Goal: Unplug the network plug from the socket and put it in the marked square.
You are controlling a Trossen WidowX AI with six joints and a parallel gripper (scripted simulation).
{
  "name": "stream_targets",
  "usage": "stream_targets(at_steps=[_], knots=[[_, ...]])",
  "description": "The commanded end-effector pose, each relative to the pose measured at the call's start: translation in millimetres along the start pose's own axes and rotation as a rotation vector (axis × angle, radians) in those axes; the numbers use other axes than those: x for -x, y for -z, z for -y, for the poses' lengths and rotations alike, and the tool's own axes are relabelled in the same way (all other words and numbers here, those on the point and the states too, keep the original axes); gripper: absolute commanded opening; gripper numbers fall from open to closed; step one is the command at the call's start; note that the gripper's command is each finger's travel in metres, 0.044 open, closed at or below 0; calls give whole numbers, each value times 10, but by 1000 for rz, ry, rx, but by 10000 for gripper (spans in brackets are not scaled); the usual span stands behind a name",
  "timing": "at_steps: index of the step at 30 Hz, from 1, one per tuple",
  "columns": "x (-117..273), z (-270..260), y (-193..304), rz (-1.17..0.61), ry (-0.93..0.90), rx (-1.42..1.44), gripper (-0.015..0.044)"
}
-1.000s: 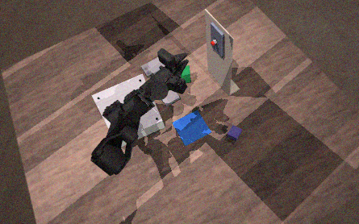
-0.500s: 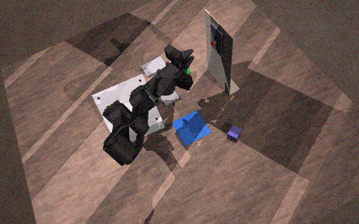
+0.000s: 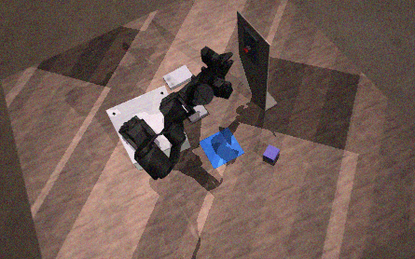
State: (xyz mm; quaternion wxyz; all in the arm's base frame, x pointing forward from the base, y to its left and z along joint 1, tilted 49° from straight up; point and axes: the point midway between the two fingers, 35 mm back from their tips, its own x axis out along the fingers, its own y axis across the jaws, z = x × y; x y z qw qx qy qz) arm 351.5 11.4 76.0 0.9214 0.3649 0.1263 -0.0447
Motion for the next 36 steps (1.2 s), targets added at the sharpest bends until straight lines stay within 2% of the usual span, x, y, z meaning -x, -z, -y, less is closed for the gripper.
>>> stream_targets(at_steps=[1,35,36], knots=[[-73,-7,-29,2,-3,4,156],[-554,-7,-164,4,-5,4,156],[-554,-7,-164,4,-5,4,130]])
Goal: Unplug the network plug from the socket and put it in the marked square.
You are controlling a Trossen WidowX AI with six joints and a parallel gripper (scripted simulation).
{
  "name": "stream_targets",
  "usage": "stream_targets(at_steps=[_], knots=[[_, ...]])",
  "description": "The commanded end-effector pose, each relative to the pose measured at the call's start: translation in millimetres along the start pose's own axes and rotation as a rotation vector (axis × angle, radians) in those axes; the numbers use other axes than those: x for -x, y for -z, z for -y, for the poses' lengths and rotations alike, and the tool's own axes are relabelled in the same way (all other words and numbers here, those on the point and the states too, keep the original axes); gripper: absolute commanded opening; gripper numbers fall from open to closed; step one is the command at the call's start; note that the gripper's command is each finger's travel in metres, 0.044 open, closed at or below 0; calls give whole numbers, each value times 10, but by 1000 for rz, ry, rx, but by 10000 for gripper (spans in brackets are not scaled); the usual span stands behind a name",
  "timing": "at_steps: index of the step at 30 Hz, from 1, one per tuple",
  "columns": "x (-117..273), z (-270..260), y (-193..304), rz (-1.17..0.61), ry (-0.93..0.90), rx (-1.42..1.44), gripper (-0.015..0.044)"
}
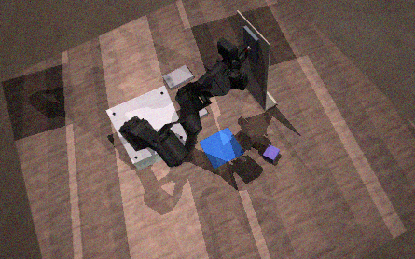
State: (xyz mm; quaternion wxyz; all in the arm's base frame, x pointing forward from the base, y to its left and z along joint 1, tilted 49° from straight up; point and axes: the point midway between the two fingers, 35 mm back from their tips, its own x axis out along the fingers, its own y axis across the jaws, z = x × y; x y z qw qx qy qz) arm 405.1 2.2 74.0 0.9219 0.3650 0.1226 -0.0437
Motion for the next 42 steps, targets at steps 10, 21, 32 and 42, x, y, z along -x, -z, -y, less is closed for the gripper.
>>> stream_targets(at_steps=[10,21,32,42], knots=[[-33,6,-8,-2,0,4,24],[-15,7,-3,-2,0,4,0],[50,8,10,-3,0,4,0],[107,9,28,-3,0,4,0]])
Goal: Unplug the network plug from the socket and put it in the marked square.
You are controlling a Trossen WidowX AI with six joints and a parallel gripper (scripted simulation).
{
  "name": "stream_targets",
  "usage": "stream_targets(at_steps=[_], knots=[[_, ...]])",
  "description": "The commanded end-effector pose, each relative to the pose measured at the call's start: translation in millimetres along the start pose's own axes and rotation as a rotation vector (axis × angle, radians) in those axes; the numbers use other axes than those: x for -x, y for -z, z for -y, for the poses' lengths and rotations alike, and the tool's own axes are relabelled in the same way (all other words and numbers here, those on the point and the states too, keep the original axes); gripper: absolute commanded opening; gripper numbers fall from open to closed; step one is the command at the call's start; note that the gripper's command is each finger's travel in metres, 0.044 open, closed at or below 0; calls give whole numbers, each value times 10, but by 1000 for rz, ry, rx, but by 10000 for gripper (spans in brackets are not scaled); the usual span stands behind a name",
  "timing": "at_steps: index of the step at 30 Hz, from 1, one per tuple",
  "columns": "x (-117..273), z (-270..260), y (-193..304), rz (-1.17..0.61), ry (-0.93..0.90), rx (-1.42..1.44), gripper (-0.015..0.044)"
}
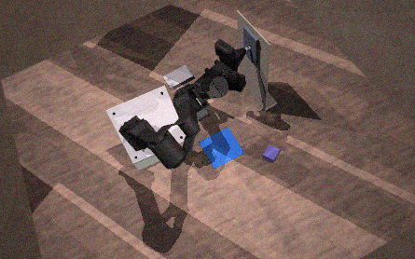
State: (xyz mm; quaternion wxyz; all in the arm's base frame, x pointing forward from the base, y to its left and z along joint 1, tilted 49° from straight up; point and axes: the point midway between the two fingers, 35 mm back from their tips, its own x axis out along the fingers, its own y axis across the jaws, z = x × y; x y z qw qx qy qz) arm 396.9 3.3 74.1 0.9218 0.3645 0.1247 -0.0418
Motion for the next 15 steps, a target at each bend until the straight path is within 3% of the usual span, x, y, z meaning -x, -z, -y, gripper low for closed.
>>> stream_targets(at_steps=[1,15], knots=[[34,3,8,2,2,3,0],[115,4,36,2,2,3,0]])
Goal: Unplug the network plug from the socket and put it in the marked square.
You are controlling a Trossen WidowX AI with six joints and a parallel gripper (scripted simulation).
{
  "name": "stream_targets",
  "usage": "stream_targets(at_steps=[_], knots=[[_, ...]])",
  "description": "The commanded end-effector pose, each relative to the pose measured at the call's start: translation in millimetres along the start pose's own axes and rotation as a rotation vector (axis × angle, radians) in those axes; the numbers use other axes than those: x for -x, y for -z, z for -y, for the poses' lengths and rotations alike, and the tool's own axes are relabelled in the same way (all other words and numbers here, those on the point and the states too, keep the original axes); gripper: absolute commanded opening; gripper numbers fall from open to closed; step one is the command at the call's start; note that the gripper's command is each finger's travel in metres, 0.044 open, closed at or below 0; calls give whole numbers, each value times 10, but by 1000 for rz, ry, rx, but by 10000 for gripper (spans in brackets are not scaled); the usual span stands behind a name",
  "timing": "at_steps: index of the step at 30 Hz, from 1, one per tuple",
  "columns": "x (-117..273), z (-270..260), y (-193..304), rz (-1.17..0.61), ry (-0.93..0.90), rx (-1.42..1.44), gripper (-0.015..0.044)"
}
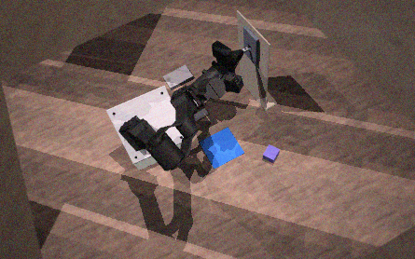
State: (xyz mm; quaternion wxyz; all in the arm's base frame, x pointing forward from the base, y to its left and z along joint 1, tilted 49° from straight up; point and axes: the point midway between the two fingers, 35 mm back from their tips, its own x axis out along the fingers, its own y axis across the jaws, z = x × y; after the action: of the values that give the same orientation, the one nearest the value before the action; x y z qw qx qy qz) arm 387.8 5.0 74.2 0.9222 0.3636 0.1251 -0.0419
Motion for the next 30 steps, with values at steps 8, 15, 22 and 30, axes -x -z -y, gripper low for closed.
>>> stream_targets(at_steps=[8,15,22,30], knots=[[74,2,22,2,2,1,0],[115,2,36,2,2,1,0],[156,3,49,2,2,0,0],[202,3,65,2,2,0,0]])
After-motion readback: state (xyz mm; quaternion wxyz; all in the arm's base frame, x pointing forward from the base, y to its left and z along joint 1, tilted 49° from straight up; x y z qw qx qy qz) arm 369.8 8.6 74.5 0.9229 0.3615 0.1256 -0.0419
